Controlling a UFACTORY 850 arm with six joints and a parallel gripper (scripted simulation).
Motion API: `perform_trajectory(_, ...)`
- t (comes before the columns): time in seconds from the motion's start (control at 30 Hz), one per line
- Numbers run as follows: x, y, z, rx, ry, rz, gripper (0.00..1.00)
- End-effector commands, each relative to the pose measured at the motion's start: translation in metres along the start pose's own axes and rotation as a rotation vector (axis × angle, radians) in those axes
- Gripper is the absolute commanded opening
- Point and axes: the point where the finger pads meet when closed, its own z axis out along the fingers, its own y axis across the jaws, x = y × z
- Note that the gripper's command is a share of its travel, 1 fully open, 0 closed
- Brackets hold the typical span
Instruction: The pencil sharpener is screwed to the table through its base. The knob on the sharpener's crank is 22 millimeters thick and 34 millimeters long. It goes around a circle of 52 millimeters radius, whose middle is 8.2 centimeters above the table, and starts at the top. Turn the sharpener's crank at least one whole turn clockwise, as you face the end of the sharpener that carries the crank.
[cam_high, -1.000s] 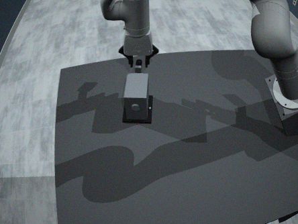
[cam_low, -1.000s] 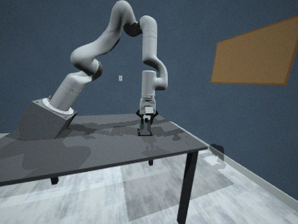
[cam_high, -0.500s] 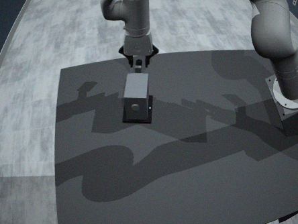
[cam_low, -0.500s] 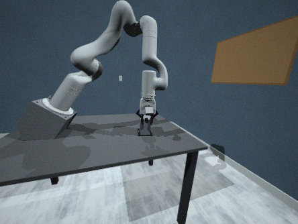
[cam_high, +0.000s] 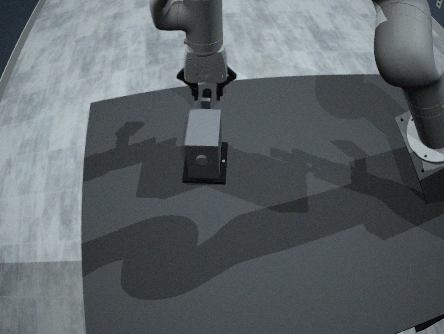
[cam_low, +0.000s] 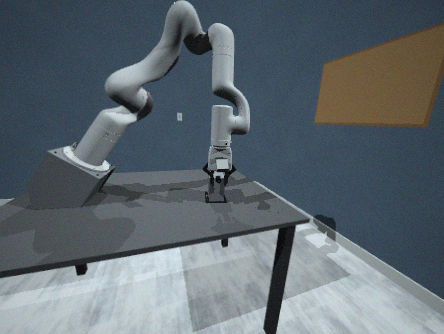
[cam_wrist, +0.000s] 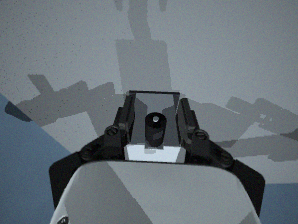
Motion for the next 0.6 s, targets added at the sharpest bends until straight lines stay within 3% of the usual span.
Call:
perform_trajectory(0.0, 0.0002, -0.0008, -0.0005, 0.001, 0.001, 0.0, 0.54)
perform_trajectory(0.57, 0.0002, -0.0008, -0.0094, 0.001, 0.001, 0.0, 0.54)
